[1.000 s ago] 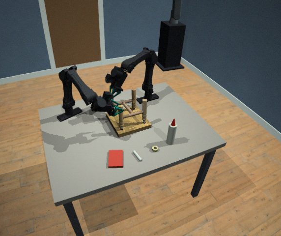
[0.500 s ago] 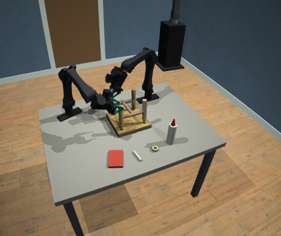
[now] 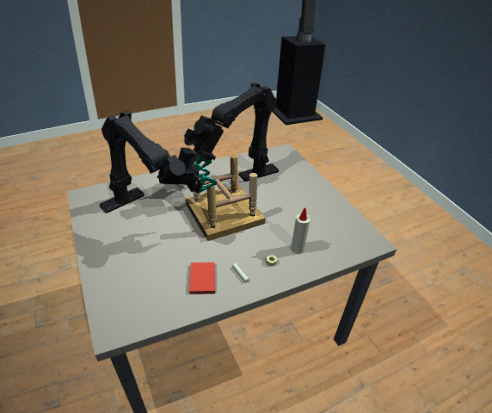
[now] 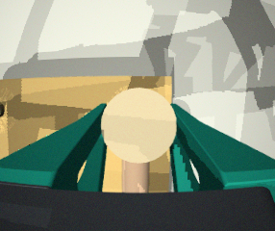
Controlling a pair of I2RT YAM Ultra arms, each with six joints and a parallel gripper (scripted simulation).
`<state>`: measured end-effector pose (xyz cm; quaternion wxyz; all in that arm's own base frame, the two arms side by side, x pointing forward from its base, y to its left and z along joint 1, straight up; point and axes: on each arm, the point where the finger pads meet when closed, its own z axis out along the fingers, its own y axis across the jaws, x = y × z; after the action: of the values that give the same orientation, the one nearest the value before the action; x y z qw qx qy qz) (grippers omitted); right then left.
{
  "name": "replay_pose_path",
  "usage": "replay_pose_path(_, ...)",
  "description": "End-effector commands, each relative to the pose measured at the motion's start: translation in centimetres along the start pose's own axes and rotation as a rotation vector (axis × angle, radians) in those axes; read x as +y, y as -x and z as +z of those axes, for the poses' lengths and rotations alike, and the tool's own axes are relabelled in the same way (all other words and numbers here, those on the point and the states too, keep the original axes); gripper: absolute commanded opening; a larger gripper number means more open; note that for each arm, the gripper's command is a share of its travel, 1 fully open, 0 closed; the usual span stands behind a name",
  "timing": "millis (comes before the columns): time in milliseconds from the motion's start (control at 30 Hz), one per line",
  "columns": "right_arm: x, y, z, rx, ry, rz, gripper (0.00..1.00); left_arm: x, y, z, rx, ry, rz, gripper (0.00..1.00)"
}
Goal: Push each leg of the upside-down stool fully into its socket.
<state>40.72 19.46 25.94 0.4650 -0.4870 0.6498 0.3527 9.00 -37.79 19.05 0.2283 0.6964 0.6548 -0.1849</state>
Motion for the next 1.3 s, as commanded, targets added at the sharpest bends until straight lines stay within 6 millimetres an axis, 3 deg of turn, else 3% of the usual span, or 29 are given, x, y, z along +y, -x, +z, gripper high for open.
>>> replay_pose_path(0, 0.1, -0.5, 0.1, 0.009, 0.017, 0.027, 0.69, -0.5, 1.3, -0.2, -0.044, -0.013, 0.000, 0.28)
replay_pose_path(33, 0.7, 1.1, -0.6, -0.008, 0.006, -0.014, 0.69, -0.5, 1.3, -0.2, -0.044, -0.013, 0.000, 0.28)
replay_pose_path(100, 0.7, 1.8, -1.0, -0.014, -0.002, -0.029, 0.69, -0.5, 1.3, -0.2, -0.044, -0.013, 0.000, 0.28)
replay_pose_path(133, 0.6, 1.4, -0.8, -0.010, 0.001, -0.019, 0.69, -0.5, 1.3, -0.2, -0.044, -0.013, 0.000, 0.69)
replay_pose_path(700, 0.5, 1.1, -0.7, -0.007, 0.003, -0.013, 0.69, 0.0, 1.2, -0.3, -0.043, -0.006, -0.011, 0.69)
replay_pose_path(900, 0.5, 1.1, -0.7, -0.007, 0.003, -0.013, 0.69, -0.1, 1.0, -0.9, 0.001, -0.019, -0.015, 0.69)
replay_pose_path(967, 0.5, 1.1, -0.7, -0.007, 0.003, -0.013, 0.69, 0.2, 2.4, -2.1, -0.072, 0.004, -0.005, 0.69)
replay_pose_path(1133, 0.5, 1.1, -0.7, -0.007, 0.003, -0.013, 0.69, 0.0, 1.7, -1.7, -0.026, -0.010, -0.011, 0.69)
replay_pose_path(1167, 0.5, 1.1, -0.7, -0.007, 0.003, -0.013, 0.69, -0.2, 1.2, -1.9, 0.017, -0.024, -0.015, 0.69)
replay_pose_path(1267, 0.5, 1.1, -0.7, -0.007, 0.003, -0.013, 0.69, -0.1, 2.2, -3.5, 0.003, -0.019, -0.015, 0.69)
